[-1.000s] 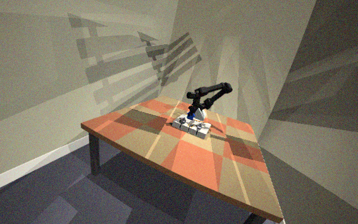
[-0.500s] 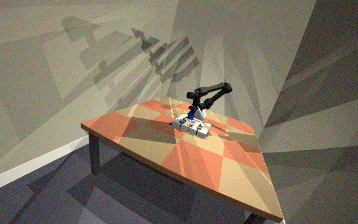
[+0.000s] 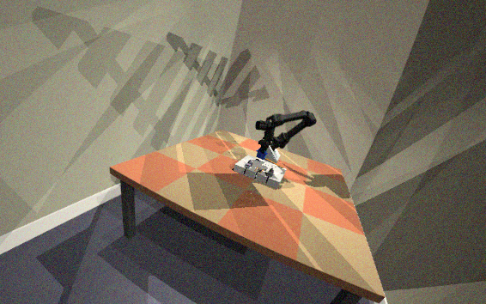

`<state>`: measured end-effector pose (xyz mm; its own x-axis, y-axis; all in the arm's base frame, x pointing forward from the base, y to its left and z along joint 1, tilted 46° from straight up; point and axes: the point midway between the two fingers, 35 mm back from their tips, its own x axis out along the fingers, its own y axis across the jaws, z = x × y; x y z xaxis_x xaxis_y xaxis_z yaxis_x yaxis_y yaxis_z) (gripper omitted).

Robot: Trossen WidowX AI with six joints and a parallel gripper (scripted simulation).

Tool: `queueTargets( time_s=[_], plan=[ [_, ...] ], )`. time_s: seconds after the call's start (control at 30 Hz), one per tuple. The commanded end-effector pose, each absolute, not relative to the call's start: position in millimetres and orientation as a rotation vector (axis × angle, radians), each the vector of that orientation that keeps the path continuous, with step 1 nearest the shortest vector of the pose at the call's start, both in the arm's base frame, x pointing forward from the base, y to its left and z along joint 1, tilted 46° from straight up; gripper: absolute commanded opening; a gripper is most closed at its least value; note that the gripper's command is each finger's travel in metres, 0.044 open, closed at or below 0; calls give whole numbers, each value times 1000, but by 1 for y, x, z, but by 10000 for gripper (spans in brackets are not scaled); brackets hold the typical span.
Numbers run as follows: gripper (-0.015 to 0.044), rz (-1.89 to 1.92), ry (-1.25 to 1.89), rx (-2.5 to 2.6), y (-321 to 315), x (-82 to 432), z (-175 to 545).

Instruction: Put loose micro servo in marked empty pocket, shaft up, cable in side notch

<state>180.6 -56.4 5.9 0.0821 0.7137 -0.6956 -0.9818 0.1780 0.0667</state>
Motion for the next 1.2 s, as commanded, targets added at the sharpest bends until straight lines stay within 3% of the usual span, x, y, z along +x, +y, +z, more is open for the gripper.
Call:
queueTargets(
  time_s=[0.0,0.47,1.17],
  plan=[
    [0,1340,689,-498,-57,180,9],
    [0,1339,687,-501,-71,224,1],
    [0,1316,721,-454,-43,230,29]
  ],
)
